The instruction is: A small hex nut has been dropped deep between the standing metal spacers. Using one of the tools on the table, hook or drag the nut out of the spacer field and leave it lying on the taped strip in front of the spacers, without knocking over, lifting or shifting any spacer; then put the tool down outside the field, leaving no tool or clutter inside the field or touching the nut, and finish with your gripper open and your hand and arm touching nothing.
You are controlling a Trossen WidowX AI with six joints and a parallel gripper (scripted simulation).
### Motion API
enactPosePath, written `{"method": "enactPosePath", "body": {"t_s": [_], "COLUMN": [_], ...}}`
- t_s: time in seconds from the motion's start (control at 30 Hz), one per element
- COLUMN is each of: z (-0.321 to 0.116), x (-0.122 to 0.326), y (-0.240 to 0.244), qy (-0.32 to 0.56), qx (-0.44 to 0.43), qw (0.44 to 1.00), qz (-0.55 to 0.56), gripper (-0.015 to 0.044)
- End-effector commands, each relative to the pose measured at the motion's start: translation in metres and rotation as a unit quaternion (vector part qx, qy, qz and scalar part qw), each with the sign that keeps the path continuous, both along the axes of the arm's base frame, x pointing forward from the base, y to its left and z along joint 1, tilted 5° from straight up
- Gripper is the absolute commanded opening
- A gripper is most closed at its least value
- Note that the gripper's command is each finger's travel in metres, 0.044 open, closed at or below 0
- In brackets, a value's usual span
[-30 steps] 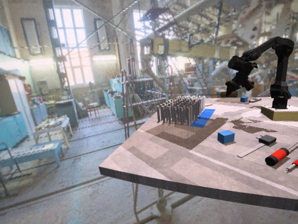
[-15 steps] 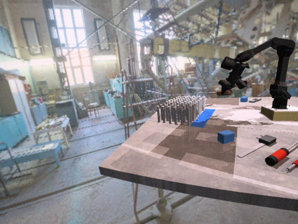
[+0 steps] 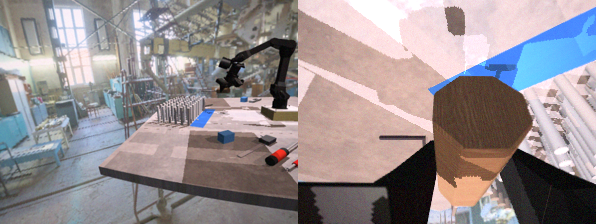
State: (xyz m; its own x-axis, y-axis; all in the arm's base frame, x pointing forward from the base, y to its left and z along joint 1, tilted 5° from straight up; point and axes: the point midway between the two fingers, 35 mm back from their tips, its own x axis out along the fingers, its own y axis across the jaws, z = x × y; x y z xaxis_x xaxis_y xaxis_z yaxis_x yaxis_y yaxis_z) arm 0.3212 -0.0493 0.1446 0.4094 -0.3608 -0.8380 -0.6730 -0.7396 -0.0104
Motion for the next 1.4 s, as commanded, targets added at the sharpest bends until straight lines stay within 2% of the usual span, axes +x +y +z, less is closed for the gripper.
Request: {"method": "enactPosePath", "body": {"t_s": [0.0, 0.67, 1.37], "z": [0.005, 0.018, 0.034], "x": [-0.001, -0.032, -0.098], "y": [-0.020, -0.118, -0.208], "qy": [-0.007, -0.015, -0.022], "qx": [-0.001, -0.013, -0.041], "qw": [1.000, 0.995, 0.983], "qz": [-0.015, -0.094, -0.175], "gripper": [0.0000, 0.0000, 0.0000]}}
